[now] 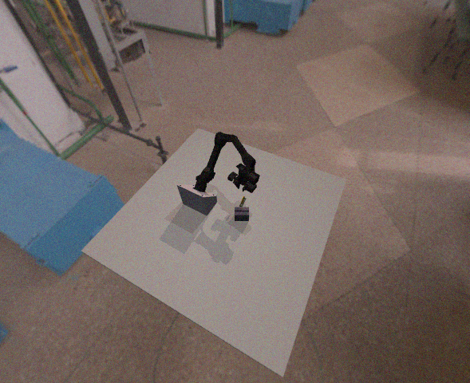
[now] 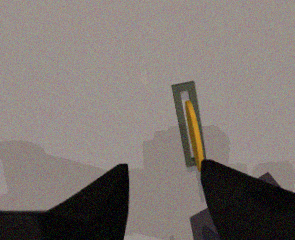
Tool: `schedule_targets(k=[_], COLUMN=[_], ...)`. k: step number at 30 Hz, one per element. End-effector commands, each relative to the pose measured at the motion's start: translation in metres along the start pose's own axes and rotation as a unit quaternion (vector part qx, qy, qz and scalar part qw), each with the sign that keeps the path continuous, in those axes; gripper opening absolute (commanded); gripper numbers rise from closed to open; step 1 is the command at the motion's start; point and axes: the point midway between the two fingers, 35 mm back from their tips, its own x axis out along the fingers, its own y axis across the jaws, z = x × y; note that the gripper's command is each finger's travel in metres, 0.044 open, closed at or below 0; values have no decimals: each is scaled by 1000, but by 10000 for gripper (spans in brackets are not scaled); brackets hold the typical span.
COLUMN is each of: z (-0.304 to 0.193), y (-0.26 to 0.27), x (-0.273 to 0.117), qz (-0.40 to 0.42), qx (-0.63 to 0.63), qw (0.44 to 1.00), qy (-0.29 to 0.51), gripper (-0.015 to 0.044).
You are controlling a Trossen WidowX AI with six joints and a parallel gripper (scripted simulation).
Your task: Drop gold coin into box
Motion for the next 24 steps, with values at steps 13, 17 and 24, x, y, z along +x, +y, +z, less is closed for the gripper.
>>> schedule_targets(k=[13,17,24], z=[-13,-13,-13], y=[-23,-24,-25], x=[21,26,38], qz=[-32,-32,-32], qx=[-87,-87,-87], qw=[996,996,996], qy=[-11,-11,-11], gripper=[161,161,161])
